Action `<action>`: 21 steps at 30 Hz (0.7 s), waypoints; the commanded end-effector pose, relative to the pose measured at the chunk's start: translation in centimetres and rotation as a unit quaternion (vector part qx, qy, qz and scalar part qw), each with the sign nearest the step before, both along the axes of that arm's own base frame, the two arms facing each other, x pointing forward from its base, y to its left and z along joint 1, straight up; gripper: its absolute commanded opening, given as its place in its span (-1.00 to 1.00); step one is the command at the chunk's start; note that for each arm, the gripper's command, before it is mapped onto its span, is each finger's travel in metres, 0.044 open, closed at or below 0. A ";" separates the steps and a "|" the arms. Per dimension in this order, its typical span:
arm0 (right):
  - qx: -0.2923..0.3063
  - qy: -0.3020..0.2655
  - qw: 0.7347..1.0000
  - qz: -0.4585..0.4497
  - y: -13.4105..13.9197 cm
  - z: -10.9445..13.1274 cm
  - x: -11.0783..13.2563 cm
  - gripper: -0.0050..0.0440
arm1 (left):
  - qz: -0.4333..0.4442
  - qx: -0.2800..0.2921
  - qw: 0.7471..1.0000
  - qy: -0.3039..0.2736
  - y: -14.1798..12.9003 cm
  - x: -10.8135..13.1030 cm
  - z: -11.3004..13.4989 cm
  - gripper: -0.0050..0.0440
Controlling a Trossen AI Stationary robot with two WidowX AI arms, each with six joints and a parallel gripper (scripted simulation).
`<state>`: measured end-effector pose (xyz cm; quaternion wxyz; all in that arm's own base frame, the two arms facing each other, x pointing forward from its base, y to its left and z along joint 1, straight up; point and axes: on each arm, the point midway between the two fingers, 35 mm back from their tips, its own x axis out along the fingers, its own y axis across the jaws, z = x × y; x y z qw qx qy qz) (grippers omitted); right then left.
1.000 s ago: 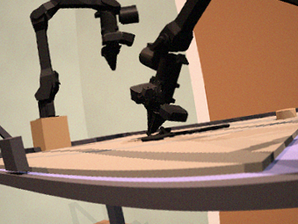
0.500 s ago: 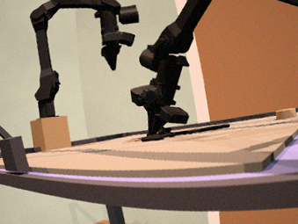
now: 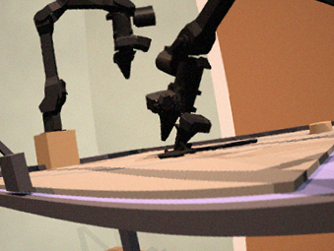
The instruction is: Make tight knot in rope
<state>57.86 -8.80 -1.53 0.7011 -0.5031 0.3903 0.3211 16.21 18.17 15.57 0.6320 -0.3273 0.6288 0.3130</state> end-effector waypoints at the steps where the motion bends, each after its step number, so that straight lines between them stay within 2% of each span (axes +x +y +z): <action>1: -0.003 -0.022 1.000 0.001 -0.1 2.5 0.7 0.85 | -0.002 0.006 1.000 -0.007 0.0 0.0 0.5 -0.45; 3: -0.003 -0.022 1.000 0.001 -0.1 2.5 0.7 0.85 | -0.002 0.006 1.000 -0.007 0.0 0.0 0.5 -0.45; 5: -0.003 -0.022 1.000 0.001 -0.1 2.5 0.7 1.00 | -0.002 0.006 1.000 -0.007 0.0 0.0 0.5 -0.45; 14: -0.003 -0.022 1.000 0.001 -0.1 2.5 0.7 1.00 | -0.002 0.006 1.000 -0.007 0.0 0.0 0.5 -0.45; 21: -0.003 -0.022 1.000 0.001 -0.1 4.1 0.6 1.00 | -0.002 0.006 1.000 -0.007 0.0 0.0 0.5 -0.45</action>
